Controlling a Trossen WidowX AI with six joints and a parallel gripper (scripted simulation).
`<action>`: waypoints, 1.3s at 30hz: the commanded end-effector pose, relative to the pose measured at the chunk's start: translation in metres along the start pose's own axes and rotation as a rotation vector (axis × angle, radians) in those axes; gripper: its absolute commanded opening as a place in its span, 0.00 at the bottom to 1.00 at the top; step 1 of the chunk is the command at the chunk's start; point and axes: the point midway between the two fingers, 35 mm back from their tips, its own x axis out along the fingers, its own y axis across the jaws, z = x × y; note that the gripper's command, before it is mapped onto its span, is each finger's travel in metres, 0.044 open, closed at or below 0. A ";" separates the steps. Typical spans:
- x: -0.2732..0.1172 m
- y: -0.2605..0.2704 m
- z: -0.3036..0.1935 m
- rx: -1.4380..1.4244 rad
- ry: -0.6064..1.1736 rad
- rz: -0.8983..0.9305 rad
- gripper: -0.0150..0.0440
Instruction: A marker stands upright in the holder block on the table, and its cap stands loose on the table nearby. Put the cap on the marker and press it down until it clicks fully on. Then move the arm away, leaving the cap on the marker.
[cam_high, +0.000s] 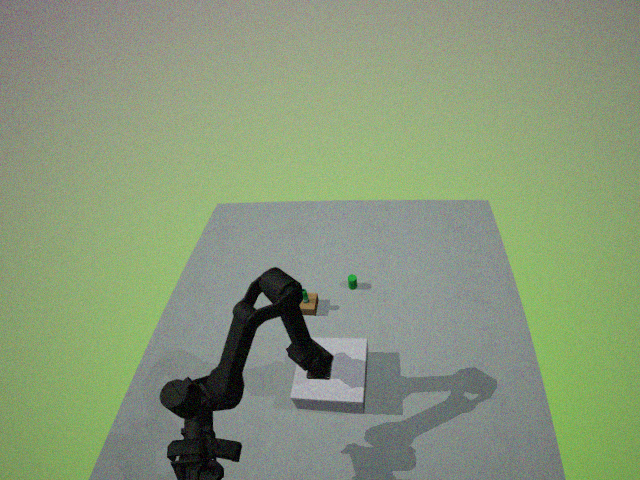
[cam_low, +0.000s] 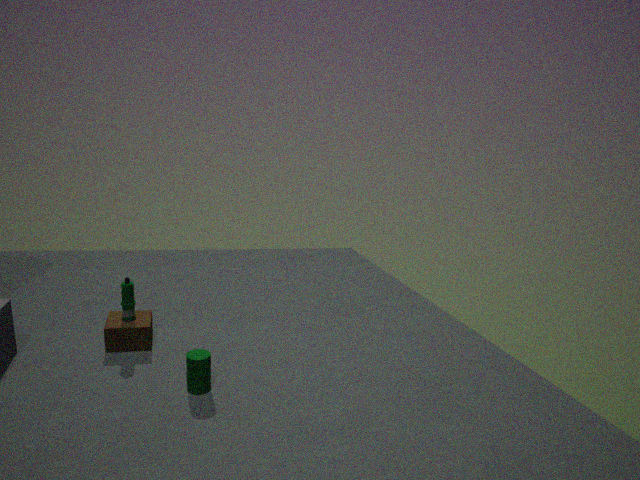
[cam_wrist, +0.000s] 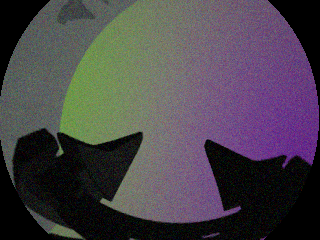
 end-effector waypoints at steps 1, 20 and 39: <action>-0.002 0.001 -0.002 0.004 0.009 0.003 0.89; -0.236 0.085 -0.157 0.816 0.882 0.115 0.69; -0.507 0.108 -0.119 1.298 1.671 -0.211 0.69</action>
